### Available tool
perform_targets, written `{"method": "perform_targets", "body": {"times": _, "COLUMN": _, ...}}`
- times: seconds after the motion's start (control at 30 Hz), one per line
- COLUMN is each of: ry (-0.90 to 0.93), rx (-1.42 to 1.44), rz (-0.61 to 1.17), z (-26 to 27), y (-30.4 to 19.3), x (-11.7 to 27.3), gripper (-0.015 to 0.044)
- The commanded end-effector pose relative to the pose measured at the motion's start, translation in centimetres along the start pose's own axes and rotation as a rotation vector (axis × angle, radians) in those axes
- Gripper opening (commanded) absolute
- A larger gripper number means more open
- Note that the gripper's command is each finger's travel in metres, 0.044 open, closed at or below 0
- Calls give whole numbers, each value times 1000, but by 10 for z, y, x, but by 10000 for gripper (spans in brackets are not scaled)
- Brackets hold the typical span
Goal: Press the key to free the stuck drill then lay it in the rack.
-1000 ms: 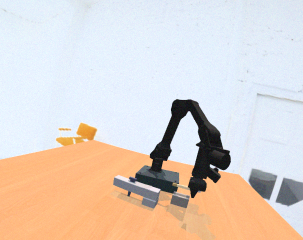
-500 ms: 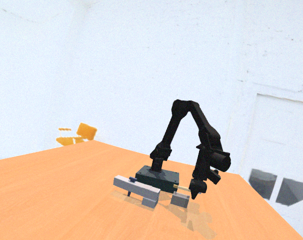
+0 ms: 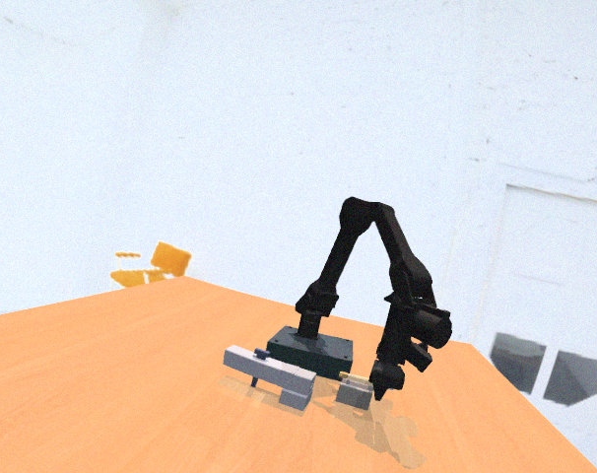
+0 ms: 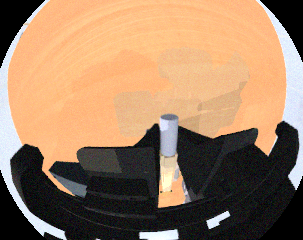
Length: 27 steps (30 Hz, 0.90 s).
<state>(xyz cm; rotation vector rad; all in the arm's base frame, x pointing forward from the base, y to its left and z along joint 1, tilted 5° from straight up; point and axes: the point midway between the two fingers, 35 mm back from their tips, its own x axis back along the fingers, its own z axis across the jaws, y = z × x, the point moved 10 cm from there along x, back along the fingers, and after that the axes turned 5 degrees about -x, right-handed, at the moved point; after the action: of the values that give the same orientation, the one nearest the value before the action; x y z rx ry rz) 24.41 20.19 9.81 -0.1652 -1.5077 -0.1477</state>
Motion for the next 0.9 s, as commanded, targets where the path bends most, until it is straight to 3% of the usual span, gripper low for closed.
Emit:
{"method": "perform_targets", "body": {"times": 0.0, "ry": 0, "rx": -4, "rz": -2, "z": 0, "y": 0, "x": -5, "gripper": 0}}
{"method": "perform_targets", "body": {"times": 0.6, "ry": 0, "rx": -4, "rz": -2, "z": 1, "y": 0, "x": -22, "gripper": 0}}
{"method": "perform_targets", "body": {"times": 0.87, "ry": 0, "rx": 1, "rz": -13, "z": 1, "y": 3, "x": -16, "gripper": 210}}
